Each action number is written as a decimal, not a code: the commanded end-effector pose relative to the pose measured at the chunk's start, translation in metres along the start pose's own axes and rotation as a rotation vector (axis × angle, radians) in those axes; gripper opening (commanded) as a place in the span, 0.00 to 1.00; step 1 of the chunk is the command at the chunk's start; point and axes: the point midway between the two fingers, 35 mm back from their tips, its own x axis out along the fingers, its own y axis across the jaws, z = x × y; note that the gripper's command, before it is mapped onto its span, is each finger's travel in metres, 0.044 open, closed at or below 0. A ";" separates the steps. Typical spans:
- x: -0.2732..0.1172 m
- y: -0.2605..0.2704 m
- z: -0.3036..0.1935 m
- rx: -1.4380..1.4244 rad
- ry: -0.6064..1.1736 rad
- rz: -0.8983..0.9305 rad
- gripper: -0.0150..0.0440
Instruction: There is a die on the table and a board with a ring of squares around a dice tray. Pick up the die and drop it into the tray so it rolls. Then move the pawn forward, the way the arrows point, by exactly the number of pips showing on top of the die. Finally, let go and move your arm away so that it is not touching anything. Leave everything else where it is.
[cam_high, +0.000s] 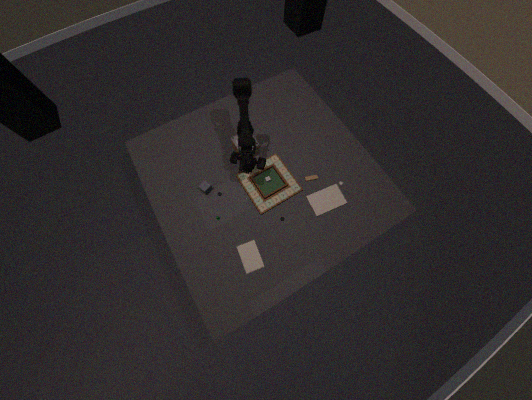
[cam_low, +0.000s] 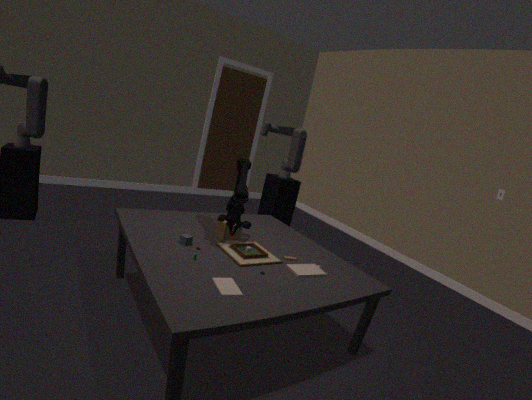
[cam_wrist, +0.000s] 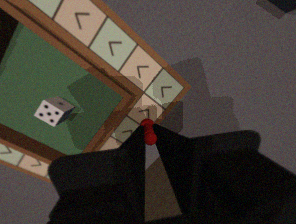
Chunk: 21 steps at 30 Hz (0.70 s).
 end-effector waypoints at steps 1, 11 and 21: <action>0.007 -0.003 -0.002 -0.004 0.005 -0.004 0.25; 0.037 -0.003 -0.003 -0.004 0.005 -0.004 0.25; 0.045 -0.003 -0.002 -0.004 0.006 -0.004 0.25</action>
